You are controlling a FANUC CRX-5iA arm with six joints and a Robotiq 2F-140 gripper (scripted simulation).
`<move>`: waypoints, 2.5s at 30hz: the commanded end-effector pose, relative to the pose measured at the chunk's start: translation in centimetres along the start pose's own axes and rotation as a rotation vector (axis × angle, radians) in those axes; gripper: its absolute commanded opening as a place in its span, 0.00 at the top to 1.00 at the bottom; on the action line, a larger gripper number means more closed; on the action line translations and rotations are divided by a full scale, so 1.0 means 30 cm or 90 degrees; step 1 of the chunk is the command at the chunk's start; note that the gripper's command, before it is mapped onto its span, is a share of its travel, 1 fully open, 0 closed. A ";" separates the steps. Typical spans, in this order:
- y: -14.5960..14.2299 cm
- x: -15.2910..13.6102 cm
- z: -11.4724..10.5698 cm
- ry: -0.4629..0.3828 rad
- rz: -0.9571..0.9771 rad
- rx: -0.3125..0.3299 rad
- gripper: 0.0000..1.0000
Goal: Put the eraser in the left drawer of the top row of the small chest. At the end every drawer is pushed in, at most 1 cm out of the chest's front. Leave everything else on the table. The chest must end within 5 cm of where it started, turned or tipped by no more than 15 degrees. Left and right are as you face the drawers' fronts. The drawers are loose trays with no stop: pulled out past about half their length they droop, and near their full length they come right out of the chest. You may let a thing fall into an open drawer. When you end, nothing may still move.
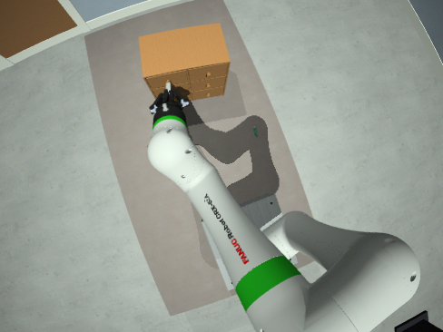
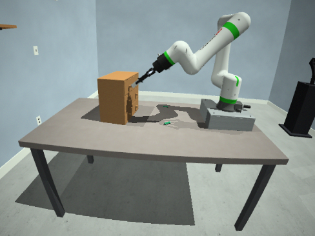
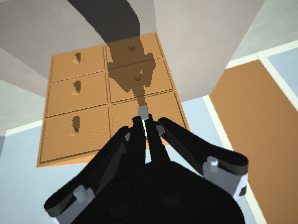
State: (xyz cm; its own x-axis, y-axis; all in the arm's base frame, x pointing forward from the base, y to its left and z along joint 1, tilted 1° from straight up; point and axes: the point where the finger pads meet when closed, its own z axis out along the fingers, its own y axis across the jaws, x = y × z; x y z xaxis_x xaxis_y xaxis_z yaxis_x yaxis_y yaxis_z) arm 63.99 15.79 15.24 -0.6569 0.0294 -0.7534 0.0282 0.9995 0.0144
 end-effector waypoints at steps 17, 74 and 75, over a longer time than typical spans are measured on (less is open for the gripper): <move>0.000 0.042 -0.051 0.000 0.000 0.000 1.00; 0.000 0.160 -0.349 0.001 -0.208 -0.096 1.00; 0.000 0.161 -0.353 0.001 -0.226 -0.105 1.00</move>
State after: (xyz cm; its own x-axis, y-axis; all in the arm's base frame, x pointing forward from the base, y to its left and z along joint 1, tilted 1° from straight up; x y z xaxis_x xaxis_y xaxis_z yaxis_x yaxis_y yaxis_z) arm 53.14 16.12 18.34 -0.6158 -0.2320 -0.7530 -0.2306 0.9669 -0.1093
